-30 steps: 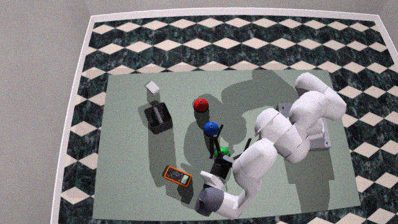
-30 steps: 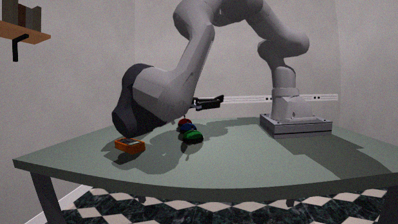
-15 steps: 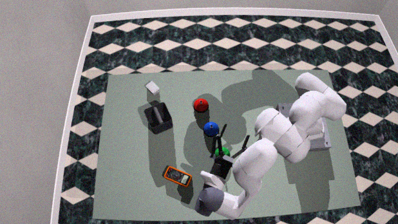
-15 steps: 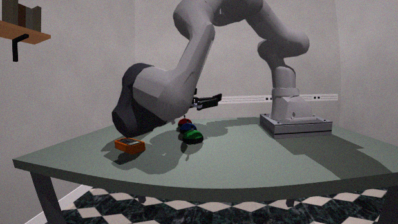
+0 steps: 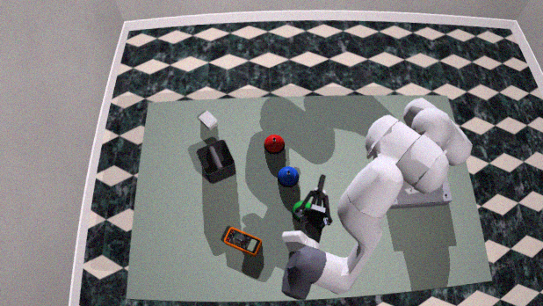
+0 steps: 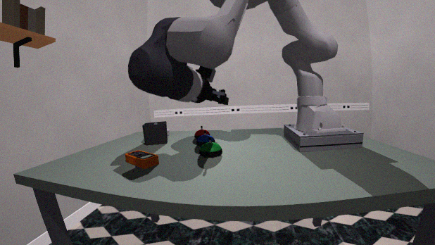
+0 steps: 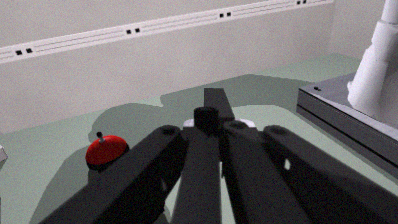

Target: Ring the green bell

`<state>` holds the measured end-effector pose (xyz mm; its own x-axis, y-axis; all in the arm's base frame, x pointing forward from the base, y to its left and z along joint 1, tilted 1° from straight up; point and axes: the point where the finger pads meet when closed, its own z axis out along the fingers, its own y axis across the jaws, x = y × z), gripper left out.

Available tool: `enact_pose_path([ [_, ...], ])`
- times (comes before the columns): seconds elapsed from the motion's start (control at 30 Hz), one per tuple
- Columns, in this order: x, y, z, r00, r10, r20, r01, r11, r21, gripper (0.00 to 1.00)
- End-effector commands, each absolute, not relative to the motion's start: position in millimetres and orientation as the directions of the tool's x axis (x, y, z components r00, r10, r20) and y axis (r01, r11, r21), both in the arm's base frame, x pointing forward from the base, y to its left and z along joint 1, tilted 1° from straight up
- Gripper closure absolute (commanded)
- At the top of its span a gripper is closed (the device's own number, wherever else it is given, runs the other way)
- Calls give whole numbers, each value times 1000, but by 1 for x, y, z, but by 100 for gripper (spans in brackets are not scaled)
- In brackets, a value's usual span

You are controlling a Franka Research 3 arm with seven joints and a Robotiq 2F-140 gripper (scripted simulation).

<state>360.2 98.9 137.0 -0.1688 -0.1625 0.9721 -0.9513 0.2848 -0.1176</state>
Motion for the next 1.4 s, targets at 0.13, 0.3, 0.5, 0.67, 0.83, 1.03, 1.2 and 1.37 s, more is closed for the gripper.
enact_pose_path([
  [0.13,378,107,118,-69,-485,872,-988,152,7,90],
  [0.3,383,111,117,-22,-610,792,-996,85,37,90],
  [0.5,387,115,116,25,-710,703,-998,20,56,90],
  [0.67,391,118,115,76,-795,602,-997,-47,65,90],
  [0.83,395,122,114,122,-852,508,-993,-104,64,90],
  [1.03,398,124,113,160,-889,429,-987,-148,62,90],
  [1.2,403,128,112,216,-927,308,-976,-212,48,90],
  [1.37,406,130,112,253,-941,227,-967,-252,33,90],
])
